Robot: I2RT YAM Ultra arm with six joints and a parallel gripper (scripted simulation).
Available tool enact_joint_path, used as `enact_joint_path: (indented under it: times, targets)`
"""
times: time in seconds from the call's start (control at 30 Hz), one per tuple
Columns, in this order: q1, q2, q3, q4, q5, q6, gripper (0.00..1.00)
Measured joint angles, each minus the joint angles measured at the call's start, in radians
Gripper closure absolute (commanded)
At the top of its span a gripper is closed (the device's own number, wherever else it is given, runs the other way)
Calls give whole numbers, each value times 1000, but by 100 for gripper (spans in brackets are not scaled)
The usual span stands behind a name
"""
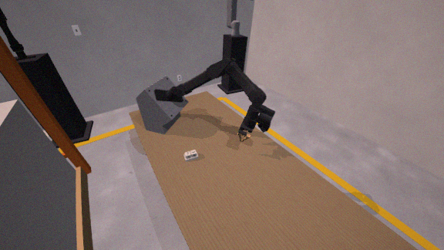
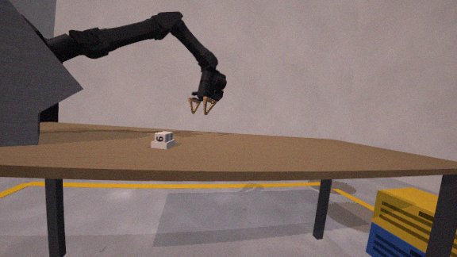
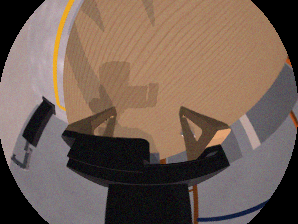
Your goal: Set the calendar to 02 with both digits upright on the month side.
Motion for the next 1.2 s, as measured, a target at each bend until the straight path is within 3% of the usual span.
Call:
enact_joint_path:
  times: [0.1, 0.47, 0.83, 1.2]
  targets:
    - [-113, -33, -118, 44, -76, -21, 0]
    - [-749, -134, -671, 212, -380, -119, 0]
    - [-1042, -205, -935, 317, -593, -183, 0]
    - [-1076, -219, -969, 350, -657, -202, 0]
